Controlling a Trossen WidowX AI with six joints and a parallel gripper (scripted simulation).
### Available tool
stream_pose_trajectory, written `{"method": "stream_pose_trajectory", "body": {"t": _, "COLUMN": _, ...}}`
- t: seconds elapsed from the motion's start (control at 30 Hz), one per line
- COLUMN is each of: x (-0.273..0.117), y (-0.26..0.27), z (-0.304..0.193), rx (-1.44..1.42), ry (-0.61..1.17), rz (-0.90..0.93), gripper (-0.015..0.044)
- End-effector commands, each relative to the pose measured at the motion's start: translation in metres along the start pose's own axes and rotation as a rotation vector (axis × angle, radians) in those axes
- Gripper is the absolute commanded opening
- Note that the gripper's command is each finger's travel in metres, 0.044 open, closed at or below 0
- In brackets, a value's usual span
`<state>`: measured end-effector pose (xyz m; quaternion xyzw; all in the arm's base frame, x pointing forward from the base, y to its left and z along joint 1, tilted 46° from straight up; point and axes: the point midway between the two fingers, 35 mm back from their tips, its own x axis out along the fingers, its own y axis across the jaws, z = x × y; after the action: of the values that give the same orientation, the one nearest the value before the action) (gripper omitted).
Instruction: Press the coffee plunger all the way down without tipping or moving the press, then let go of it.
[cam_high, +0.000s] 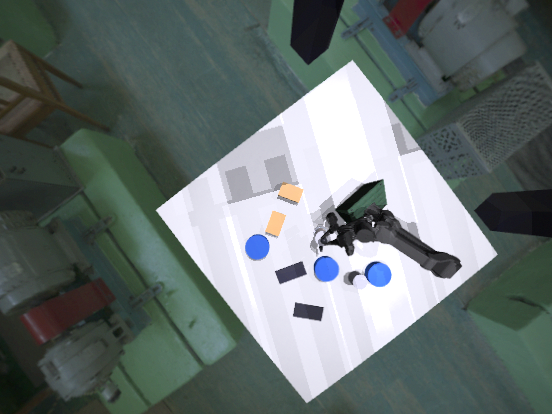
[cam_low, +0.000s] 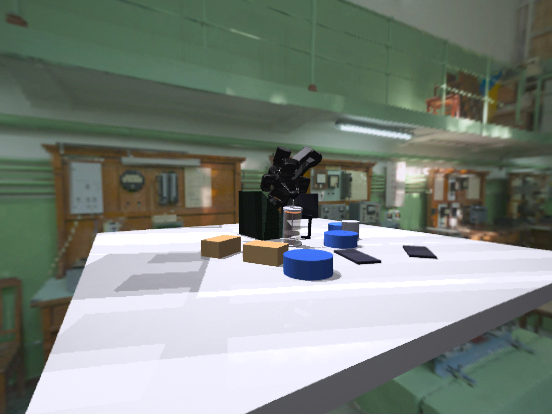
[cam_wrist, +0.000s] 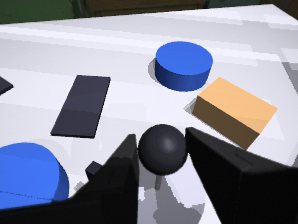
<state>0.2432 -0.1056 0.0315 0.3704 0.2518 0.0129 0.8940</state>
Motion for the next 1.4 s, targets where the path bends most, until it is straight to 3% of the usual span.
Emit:
{"method": "stream_pose_trajectory", "body": {"t": 0.0, "x": 0.006, "y": 0.001, "z": -0.020, "rx": 0.048, "ry": 0.045, "rz": 0.001, "gripper": 0.0114}}
{"method": "stream_pose_trajectory", "body": {"t": 1.37, "x": 0.014, "y": -0.003, "z": -0.009, "rx": 0.032, "ry": 0.028, "rz": 0.000, "gripper": 0.0114}}
